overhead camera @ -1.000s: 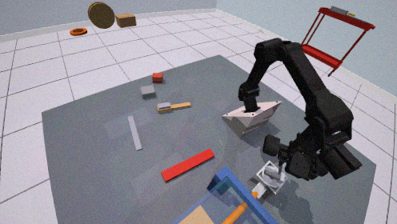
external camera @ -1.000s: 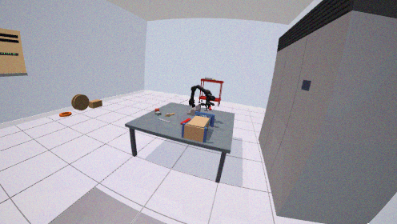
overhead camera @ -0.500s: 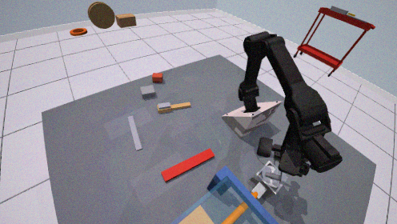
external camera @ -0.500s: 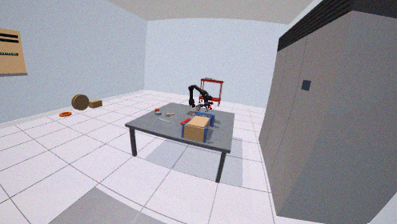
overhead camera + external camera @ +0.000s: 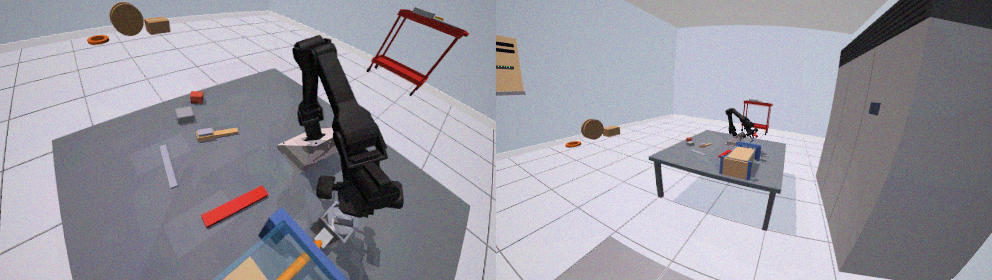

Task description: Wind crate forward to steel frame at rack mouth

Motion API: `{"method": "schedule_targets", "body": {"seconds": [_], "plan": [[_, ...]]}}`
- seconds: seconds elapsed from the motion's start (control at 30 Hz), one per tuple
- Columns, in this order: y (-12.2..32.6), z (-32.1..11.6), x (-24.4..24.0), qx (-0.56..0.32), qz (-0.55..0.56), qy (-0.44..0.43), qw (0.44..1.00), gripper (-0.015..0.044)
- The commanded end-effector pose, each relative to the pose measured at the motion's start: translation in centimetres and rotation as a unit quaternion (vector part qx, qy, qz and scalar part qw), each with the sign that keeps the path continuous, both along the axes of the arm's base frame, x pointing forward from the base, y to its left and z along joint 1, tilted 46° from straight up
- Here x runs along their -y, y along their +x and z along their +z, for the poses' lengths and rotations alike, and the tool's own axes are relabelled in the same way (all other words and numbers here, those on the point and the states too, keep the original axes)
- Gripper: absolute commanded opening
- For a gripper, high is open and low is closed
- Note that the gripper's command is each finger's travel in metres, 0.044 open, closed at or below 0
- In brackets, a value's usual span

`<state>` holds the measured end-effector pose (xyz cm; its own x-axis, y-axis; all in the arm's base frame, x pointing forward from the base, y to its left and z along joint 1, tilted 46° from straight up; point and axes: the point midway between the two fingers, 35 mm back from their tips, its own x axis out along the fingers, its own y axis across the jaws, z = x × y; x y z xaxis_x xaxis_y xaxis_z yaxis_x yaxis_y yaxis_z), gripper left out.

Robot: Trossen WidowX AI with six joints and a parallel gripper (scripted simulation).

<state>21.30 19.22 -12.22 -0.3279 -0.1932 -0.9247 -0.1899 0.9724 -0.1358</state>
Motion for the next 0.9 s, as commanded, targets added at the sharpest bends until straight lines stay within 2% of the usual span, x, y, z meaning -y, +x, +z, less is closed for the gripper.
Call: {"method": "schedule_targets", "body": {"seconds": [0.0, 0.87], "plan": [[0.11, 0.14, -0.22, -0.003, -0.011, 0.040, 0.999, 0.0000], [0.13, 0.08, -0.05, -0.027, -0.085, 0.237, 0.968, 0.0000]]}}
